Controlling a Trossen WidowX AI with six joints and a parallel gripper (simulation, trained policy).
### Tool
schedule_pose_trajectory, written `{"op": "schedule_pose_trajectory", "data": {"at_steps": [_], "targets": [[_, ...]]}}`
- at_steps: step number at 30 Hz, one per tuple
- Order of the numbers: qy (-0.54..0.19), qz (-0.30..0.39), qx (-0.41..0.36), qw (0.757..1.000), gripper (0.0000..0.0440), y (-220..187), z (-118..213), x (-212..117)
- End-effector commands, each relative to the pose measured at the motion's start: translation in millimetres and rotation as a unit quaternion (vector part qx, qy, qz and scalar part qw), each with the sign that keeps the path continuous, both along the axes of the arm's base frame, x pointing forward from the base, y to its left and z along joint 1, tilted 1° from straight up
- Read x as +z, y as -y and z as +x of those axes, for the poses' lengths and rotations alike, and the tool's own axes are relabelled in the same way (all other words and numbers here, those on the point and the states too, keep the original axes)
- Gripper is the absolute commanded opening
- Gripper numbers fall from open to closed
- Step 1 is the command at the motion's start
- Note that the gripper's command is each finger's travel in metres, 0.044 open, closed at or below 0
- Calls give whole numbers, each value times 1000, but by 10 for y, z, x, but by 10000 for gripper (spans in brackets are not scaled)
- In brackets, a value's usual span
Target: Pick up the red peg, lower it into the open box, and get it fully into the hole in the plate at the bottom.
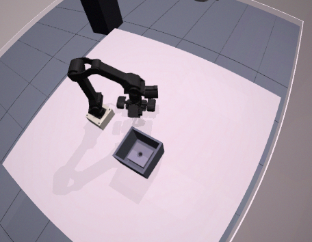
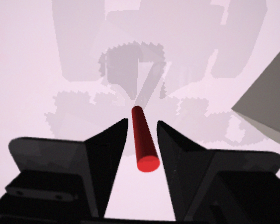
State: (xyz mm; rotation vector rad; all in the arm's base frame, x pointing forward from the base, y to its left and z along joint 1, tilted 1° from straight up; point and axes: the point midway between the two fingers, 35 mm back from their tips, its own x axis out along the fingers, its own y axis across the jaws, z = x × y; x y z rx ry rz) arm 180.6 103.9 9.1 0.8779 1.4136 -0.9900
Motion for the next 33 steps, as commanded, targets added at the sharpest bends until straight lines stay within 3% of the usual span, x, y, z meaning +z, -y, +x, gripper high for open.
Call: {"op": "schedule_pose_trajectory", "data": {"at_steps": [1, 4, 21, 33], "targets": [[-2, 5, 5, 1000, 69, -8, 18, -35], [1, 11, 10, 1000, 5, -25, 51, -39], [82, 70, -19, 994, 0, -86, 347, 537], [143, 76, -19, 987, 0, 114, 570, 1100]]}}
